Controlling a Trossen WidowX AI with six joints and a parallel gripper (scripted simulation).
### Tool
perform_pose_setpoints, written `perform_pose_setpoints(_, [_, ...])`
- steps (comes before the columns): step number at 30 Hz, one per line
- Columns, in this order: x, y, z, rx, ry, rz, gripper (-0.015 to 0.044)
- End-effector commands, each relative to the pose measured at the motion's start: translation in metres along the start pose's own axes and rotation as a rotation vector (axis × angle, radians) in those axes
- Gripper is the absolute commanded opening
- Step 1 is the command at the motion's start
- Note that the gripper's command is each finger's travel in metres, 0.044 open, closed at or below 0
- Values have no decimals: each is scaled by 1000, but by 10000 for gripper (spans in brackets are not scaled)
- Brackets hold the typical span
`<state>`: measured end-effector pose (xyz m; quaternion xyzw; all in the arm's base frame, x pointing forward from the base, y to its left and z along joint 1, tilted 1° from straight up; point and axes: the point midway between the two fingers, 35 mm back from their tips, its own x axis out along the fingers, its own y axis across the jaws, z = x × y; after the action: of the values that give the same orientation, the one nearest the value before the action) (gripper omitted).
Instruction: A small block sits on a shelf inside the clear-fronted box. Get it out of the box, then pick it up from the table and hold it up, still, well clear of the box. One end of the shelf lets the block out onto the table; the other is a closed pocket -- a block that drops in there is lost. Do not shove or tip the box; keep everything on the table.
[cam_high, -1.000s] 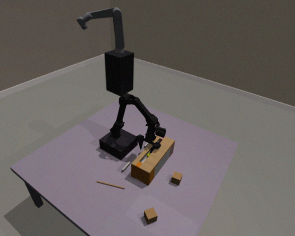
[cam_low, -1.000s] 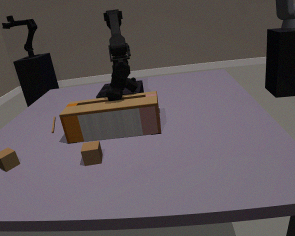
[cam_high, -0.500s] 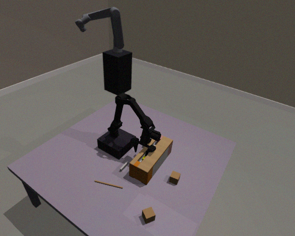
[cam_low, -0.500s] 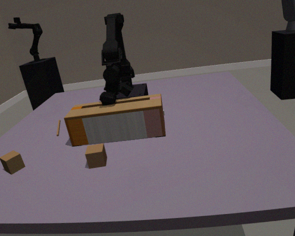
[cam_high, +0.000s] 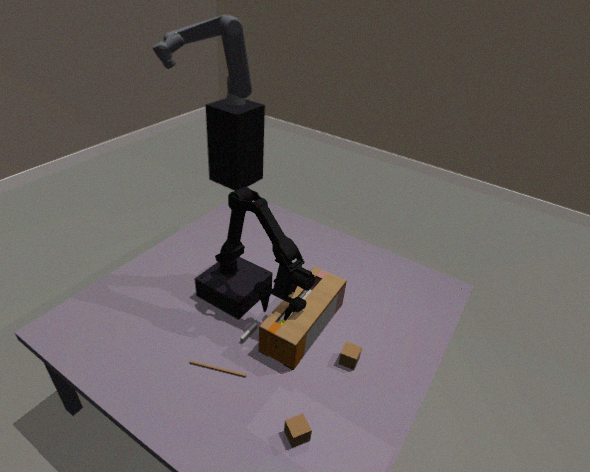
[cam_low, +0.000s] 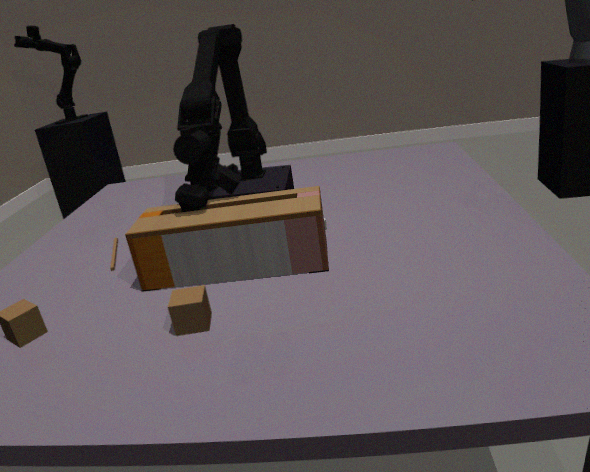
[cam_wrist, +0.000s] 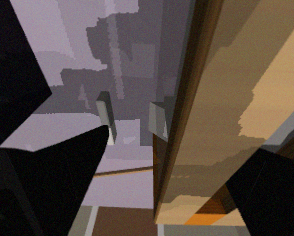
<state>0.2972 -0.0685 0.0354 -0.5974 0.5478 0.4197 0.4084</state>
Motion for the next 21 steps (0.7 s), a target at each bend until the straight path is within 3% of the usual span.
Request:
perform_pose_setpoints(1, [4, -1, -11, -1, 3, -2, 400])
perform_pose_setpoints(12, [9, -1, -35, -1, 5, -1, 400])
perform_pose_setpoints(18, [-42, 0, -51, 3, 8, 4, 400])
perform_pose_setpoints(21, [-50, 1, -53, 4, 9, 4, 400])
